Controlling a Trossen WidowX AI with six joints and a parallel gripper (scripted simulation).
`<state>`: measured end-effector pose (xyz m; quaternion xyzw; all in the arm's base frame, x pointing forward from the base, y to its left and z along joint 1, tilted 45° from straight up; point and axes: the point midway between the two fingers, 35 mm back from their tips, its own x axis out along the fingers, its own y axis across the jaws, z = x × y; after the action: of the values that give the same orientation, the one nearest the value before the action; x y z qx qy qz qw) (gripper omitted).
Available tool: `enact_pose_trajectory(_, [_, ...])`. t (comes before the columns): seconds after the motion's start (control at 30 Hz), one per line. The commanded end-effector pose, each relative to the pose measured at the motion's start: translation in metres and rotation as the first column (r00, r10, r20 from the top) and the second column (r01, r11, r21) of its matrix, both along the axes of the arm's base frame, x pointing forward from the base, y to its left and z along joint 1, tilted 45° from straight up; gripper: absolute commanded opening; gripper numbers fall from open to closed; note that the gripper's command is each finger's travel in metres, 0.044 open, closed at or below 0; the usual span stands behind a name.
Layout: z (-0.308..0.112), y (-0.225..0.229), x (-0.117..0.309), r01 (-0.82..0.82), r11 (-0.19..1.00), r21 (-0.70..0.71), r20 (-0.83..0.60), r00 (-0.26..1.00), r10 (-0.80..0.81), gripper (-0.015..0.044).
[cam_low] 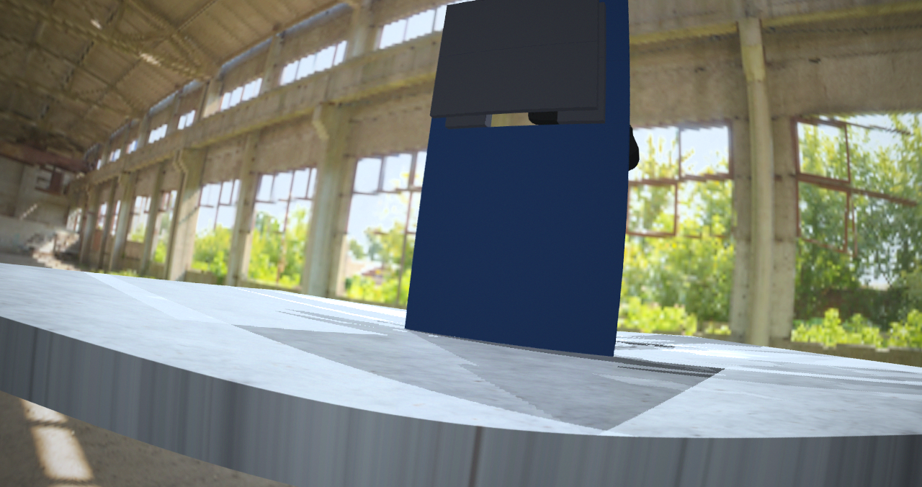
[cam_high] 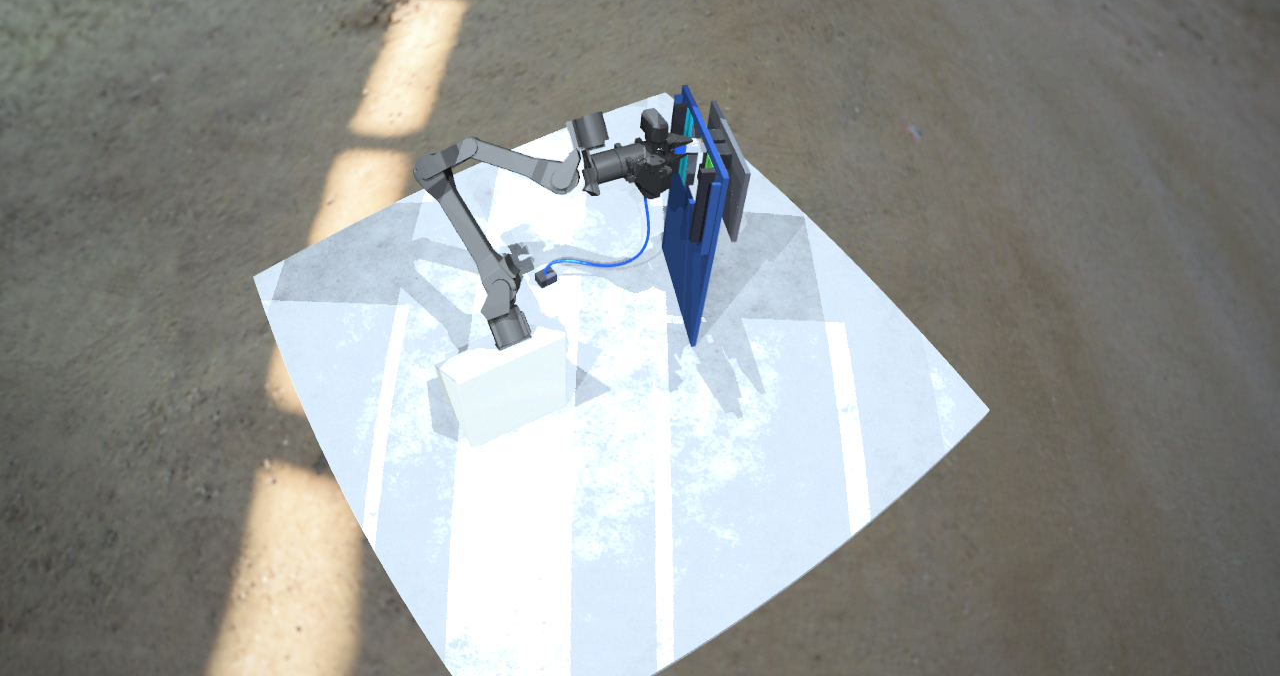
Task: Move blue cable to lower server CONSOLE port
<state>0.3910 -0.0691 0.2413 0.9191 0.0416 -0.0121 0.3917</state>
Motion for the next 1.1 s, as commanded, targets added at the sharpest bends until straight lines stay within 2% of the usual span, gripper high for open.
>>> enact_pose_trajectory(0.0, [0.002, 0.000, -0.003, 0.004, 1.000, 0.003, 0.002, 1.000, -0.004, 0.0000])
enact_pose_trajectory(1.07, [0.003, 0.000, -0.016, 0.004, 1.000, 0.003, 0.001, 1.000, -0.004, 0.0000])
